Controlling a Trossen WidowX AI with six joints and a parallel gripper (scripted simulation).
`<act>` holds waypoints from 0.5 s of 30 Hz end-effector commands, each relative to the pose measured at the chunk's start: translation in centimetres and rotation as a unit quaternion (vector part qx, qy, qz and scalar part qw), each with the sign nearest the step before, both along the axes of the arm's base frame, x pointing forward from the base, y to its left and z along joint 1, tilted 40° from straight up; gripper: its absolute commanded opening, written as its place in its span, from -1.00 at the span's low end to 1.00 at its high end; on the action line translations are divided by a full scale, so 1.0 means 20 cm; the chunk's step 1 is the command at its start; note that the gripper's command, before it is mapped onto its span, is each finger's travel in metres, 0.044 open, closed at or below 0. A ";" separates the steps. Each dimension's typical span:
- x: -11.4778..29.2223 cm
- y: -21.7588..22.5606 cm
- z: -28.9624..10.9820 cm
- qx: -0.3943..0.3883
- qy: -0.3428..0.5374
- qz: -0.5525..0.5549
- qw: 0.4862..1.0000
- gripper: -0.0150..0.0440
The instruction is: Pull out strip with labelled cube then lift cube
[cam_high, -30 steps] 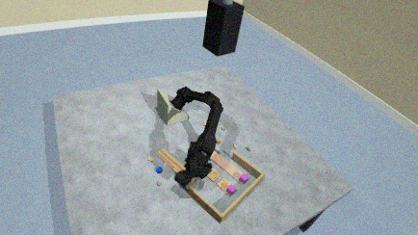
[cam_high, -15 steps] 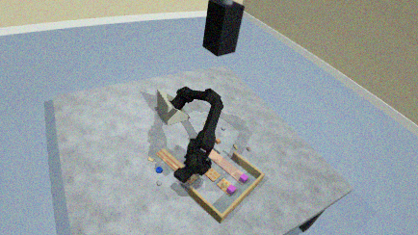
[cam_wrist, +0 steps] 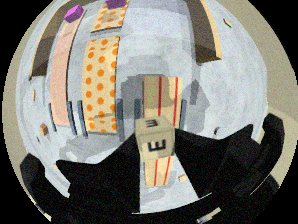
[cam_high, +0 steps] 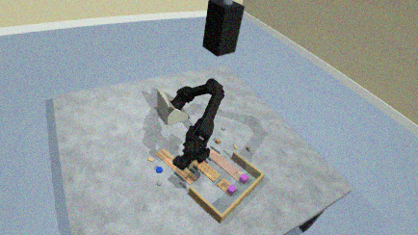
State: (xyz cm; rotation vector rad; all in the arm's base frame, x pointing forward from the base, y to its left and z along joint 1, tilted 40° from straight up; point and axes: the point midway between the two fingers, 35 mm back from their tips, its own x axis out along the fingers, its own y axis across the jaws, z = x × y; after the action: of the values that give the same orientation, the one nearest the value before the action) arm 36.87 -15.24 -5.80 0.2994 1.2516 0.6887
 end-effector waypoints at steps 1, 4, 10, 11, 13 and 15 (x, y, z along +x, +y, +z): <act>-0.03 0.00 0.01 -0.003 -0.001 0.002 1.000 -0.49; -0.06 0.01 0.02 -0.003 -0.001 0.002 1.000 -0.49; -0.15 0.04 0.03 -0.003 0.000 0.002 1.000 -0.49; -0.16 0.04 0.03 -0.002 0.000 0.002 1.000 -0.49; -0.19 0.06 0.04 -0.002 0.000 0.002 1.000 -0.49; -0.22 0.07 0.04 -0.002 0.001 0.001 1.000 -0.49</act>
State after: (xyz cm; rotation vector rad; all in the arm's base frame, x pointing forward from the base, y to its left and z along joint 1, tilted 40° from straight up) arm 33.51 -14.19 -5.10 0.3009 1.2537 0.6895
